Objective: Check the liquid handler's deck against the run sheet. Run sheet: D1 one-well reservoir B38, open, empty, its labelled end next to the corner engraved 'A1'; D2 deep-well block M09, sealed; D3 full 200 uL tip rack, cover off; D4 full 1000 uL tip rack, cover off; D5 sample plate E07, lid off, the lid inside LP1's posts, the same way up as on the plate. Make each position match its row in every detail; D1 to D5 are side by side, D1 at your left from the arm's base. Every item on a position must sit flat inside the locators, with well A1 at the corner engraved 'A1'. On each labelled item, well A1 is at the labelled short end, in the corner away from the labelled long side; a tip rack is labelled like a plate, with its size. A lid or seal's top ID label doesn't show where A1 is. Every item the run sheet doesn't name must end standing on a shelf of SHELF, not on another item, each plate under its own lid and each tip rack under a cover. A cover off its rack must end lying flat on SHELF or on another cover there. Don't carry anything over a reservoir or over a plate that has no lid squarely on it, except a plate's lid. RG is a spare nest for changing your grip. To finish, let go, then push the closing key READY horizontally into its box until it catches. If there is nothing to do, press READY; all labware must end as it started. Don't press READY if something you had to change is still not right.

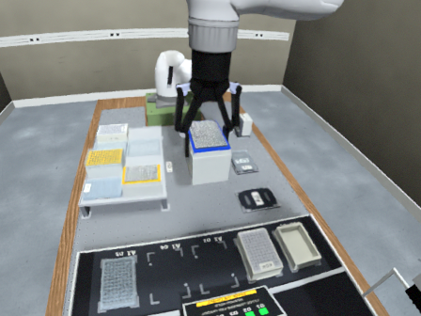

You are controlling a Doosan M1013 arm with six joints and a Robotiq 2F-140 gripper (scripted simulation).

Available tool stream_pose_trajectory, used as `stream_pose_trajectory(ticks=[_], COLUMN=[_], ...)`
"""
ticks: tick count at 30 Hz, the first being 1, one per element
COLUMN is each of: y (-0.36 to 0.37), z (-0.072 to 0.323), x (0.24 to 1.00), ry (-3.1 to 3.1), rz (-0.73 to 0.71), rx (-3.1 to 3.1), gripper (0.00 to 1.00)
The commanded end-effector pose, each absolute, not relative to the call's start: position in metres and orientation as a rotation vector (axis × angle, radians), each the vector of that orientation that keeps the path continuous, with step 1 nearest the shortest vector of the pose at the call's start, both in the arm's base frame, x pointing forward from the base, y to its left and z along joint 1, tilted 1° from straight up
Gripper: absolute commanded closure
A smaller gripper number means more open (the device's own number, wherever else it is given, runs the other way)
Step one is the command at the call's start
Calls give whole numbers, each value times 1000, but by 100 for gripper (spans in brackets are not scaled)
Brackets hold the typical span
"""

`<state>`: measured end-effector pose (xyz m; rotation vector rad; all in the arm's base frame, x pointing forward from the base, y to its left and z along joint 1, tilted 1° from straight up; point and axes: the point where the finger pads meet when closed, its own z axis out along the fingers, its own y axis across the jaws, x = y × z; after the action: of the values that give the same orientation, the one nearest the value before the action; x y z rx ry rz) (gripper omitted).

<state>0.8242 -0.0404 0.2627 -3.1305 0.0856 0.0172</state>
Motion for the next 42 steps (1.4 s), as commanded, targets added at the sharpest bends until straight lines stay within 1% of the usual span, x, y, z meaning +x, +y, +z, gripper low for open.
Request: stream_pose_trajectory(ticks=[1, 13, 28, 42], y=[-43, -42, -106, -105], z=[262, 262, 262, 262], x=[822, 823, 822, 822], ry=[87, 87, 85, 88], rz=[7, 12, 6, 5], rx=[-3128, -3129, -3130, -3130], gripper=[90, 90, 90, 90])
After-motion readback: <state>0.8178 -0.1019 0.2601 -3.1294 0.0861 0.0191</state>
